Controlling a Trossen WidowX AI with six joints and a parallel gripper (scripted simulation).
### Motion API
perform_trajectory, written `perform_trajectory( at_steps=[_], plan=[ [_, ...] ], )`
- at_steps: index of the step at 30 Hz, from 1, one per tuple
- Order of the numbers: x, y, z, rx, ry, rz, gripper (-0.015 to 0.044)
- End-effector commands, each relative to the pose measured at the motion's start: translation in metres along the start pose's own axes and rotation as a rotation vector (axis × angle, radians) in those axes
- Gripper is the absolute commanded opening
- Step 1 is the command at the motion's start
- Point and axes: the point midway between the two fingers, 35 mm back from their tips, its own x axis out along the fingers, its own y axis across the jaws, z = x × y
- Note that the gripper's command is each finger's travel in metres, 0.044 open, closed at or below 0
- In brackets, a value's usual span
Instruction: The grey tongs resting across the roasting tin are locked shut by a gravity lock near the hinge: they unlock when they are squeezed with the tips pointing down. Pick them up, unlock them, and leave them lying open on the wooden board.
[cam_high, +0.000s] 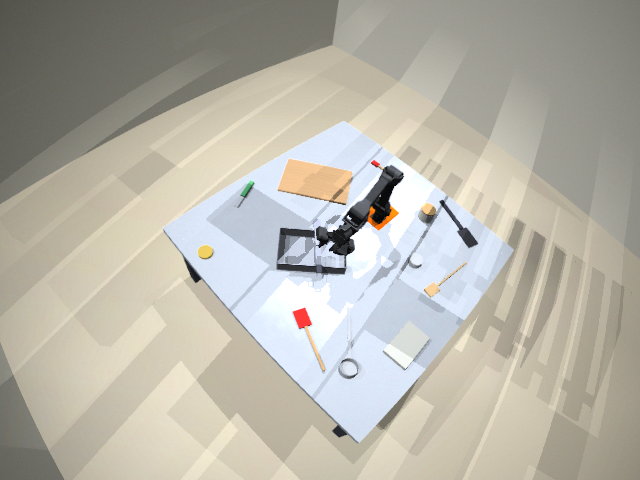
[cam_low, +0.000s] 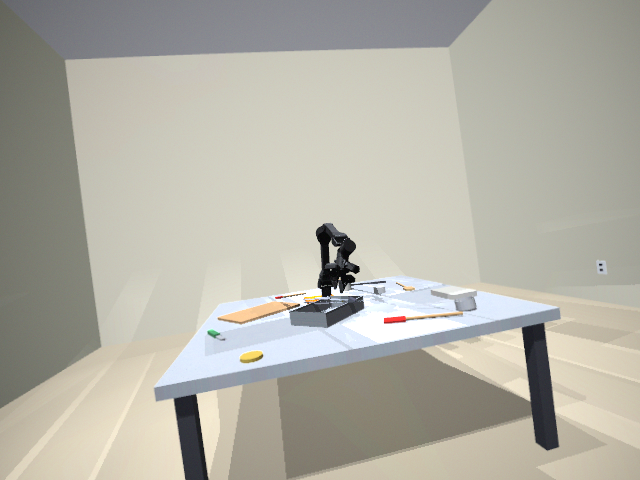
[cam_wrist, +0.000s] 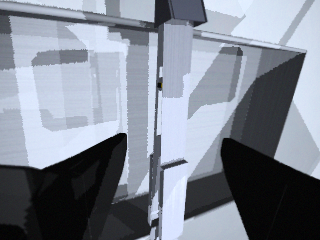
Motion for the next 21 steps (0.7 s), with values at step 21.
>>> perform_trajectory(
  at_steps=[21],
  plan=[
    [0.031, -0.002, 0.001, -0.009, 0.004, -0.001, 0.0260]
  ],
)
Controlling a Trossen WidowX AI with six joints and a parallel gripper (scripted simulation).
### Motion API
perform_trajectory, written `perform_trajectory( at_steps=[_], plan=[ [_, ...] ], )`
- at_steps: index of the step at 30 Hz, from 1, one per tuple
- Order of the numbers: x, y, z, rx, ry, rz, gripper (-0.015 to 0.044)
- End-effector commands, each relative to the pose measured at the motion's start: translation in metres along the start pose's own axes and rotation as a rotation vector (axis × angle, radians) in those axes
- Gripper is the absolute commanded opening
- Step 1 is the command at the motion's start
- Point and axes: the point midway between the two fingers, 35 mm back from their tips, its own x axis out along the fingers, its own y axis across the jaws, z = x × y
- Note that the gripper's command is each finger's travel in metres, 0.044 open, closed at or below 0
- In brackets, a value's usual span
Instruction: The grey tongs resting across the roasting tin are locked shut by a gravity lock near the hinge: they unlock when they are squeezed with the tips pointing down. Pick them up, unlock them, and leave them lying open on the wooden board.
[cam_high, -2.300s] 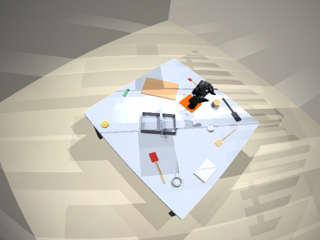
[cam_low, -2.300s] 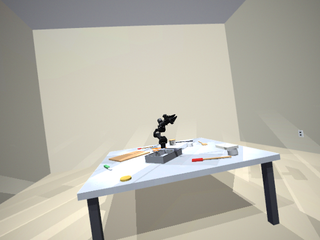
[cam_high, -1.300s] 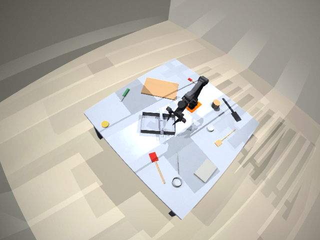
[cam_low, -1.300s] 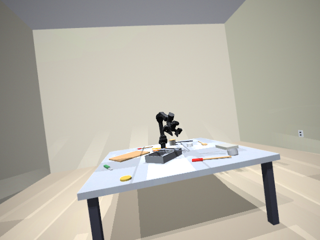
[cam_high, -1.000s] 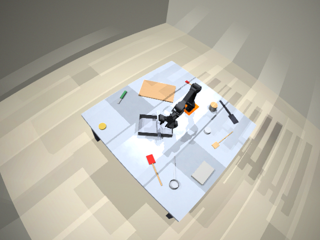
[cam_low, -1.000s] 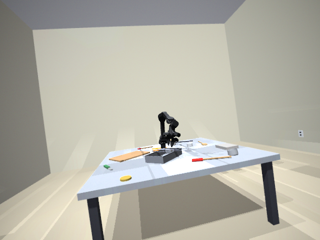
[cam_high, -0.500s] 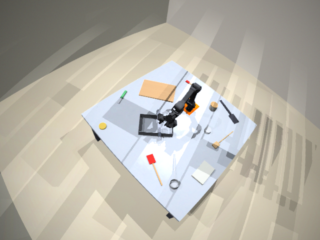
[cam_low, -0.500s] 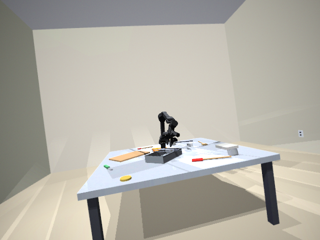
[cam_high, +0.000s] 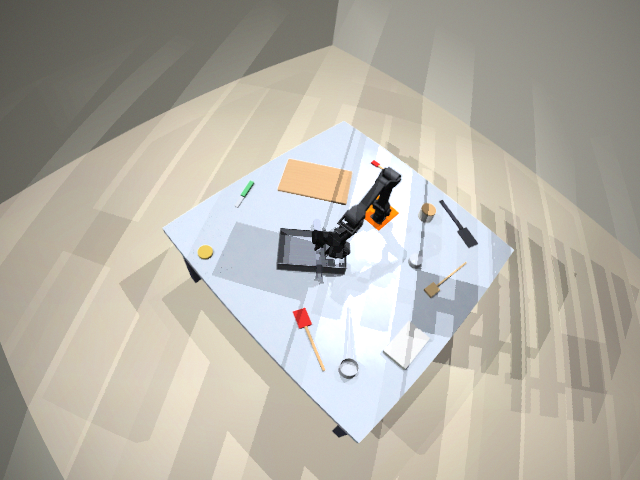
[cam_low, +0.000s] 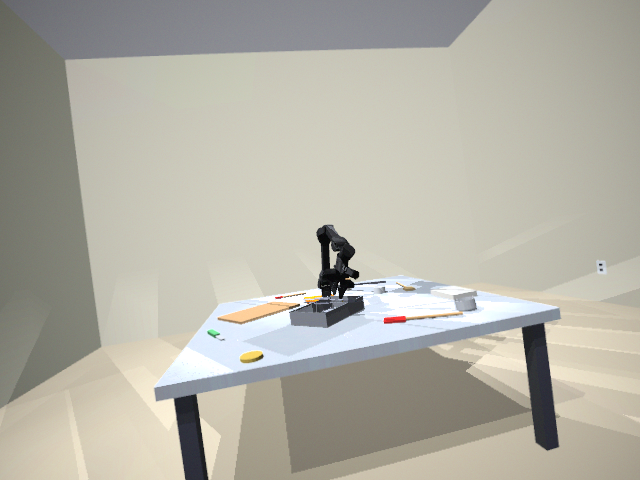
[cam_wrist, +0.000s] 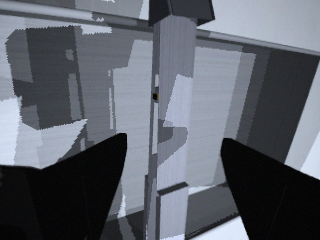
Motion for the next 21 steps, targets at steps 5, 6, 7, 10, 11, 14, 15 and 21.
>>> perform_trajectory(
  at_steps=[5, 6, 7, 10, 11, 14, 15, 21],
  plan=[
    [0.013, 0.000, 0.000, -0.005, -0.002, 0.002, 0.0260],
    [0.015, 0.000, 0.000, -0.005, -0.002, 0.002, 0.0260],
    [0.016, 0.000, 0.000, -0.005, -0.002, 0.002, 0.0260],
    [0.021, 0.000, 0.000, -0.005, -0.002, 0.002, 0.0260],
    [0.023, 0.000, 0.000, -0.005, -0.002, 0.002, 0.0260],
    [0.028, 0.000, 0.000, -0.005, -0.002, 0.002, 0.0260],
    [0.029, 0.000, 0.000, -0.005, -0.002, 0.001, 0.0260],
    [0.039, 0.001, -0.001, -0.005, -0.001, 0.001, 0.0260]
  ],
)
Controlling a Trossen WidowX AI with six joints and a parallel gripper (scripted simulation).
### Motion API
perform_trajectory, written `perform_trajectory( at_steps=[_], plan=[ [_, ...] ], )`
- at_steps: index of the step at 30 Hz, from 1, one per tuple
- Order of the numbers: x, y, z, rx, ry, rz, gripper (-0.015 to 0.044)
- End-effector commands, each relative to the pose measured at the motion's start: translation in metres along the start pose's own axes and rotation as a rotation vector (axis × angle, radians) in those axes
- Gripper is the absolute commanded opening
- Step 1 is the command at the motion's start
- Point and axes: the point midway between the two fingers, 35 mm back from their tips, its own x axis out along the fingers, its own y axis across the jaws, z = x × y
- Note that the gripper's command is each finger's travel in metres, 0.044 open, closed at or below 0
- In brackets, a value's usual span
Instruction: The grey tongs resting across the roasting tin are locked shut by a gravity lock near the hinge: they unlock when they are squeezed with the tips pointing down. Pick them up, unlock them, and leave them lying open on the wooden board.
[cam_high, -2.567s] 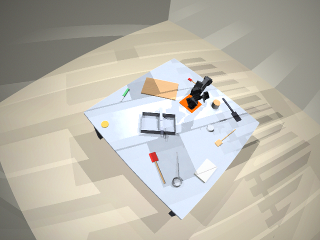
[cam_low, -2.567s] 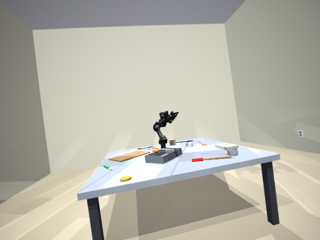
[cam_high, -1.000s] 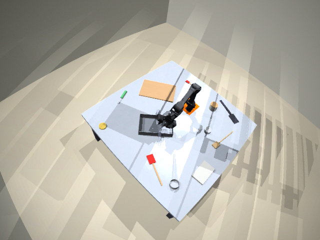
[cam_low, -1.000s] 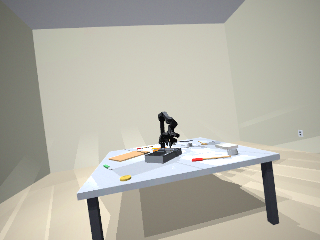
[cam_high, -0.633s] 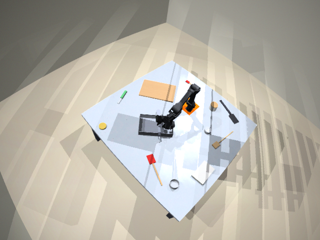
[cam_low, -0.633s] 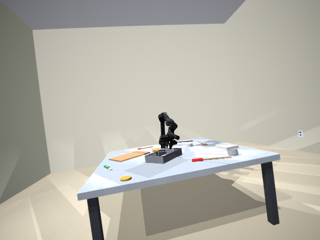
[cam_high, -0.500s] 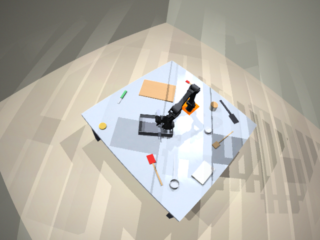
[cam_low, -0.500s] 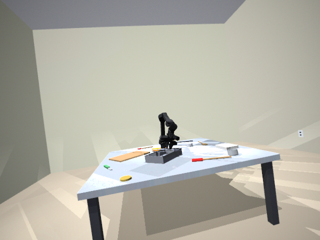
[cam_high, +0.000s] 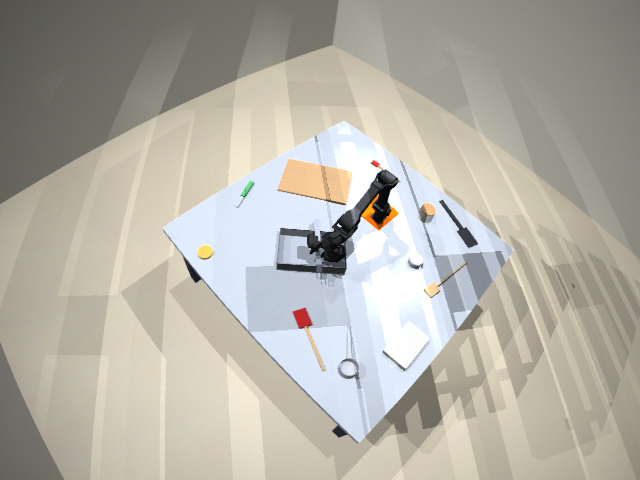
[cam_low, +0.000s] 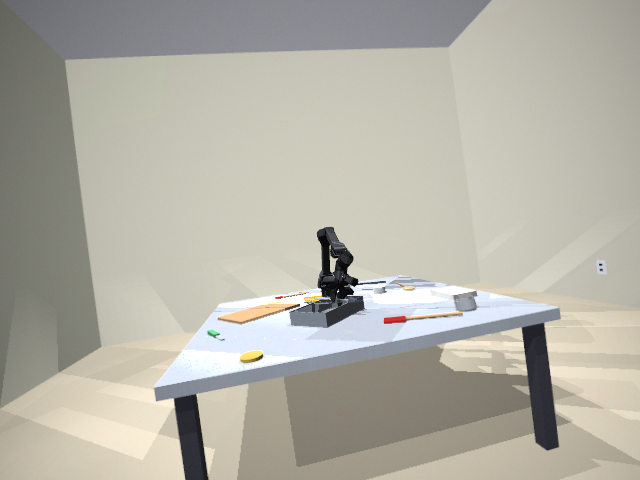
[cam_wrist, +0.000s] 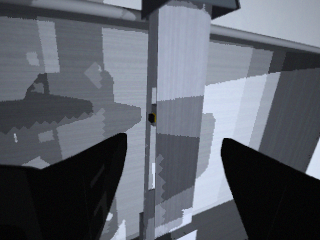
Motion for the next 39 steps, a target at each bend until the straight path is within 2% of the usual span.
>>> perform_trajectory(
  at_steps=[1, 10, 16, 25, 32, 39],
  plan=[
    [0.006, 0.001, 0.000, -0.005, -0.002, 0.002, 0.0260],
    [0.020, 0.001, -0.002, -0.005, -0.002, 0.002, 0.0260],
    [0.016, 0.001, -0.002, 0.000, 0.001, 0.000, 0.0103],
    [0.016, 0.001, -0.002, 0.000, 0.001, 0.000, 0.0043],
    [0.010, -0.004, -0.001, -0.001, 0.000, 0.000, -0.0141],
    [-0.048, -0.037, -0.001, -0.005, -0.001, 0.001, -0.0150]
  ],
)
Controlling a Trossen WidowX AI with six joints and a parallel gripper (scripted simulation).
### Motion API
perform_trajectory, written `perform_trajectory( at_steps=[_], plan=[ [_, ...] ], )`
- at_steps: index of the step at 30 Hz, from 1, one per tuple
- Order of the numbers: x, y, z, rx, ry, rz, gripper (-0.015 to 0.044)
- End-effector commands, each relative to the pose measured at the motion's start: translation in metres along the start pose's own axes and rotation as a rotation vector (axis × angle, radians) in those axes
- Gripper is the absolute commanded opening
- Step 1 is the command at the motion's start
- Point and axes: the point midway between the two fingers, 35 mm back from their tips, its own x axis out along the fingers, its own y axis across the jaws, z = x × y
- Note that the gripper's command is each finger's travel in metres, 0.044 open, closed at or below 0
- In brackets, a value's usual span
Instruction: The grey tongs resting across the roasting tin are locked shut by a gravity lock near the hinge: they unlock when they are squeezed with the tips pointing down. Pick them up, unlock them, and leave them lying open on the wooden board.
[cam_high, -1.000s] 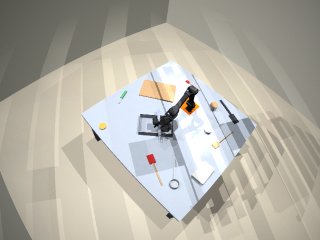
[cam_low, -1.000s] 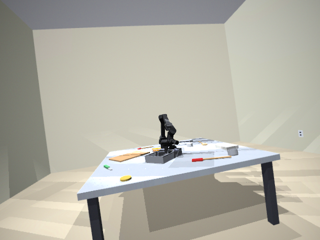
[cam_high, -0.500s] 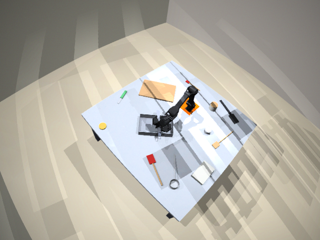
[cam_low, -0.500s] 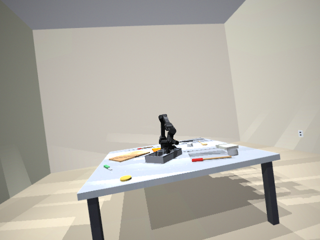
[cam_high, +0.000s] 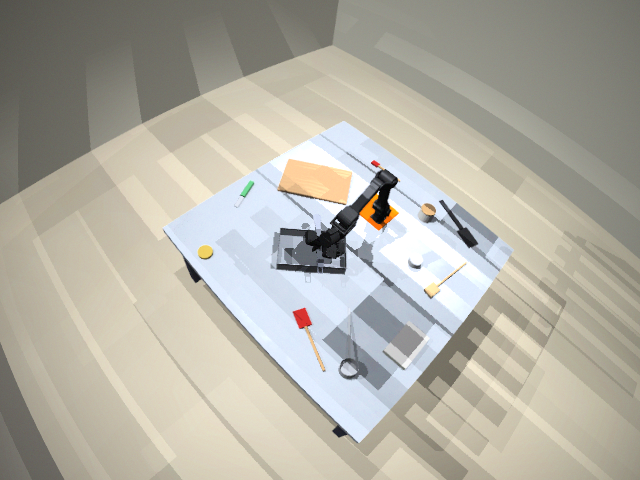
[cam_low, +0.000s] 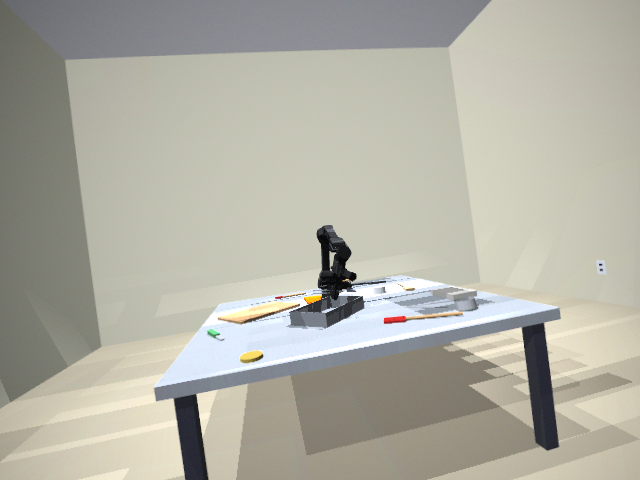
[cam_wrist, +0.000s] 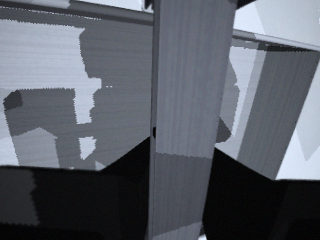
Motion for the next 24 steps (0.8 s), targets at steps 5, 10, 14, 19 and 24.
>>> perform_trajectory(
  at_steps=[5, 10, 14, 19, 24],
  plan=[
    [-0.0293, -0.0168, 0.0003, 0.002, -0.019, -0.021, -0.0150],
    [-0.0293, -0.0168, 0.0003, 0.002, -0.019, -0.021, -0.0150],
    [-0.0289, -0.0167, 0.0006, 0.000, -0.019, -0.006, -0.0150],
    [-0.0274, -0.0160, 0.0018, -0.009, -0.016, 0.059, -0.0150],
    [-0.0264, -0.0148, 0.0028, -0.016, -0.014, 0.135, -0.0150]
  ],
)
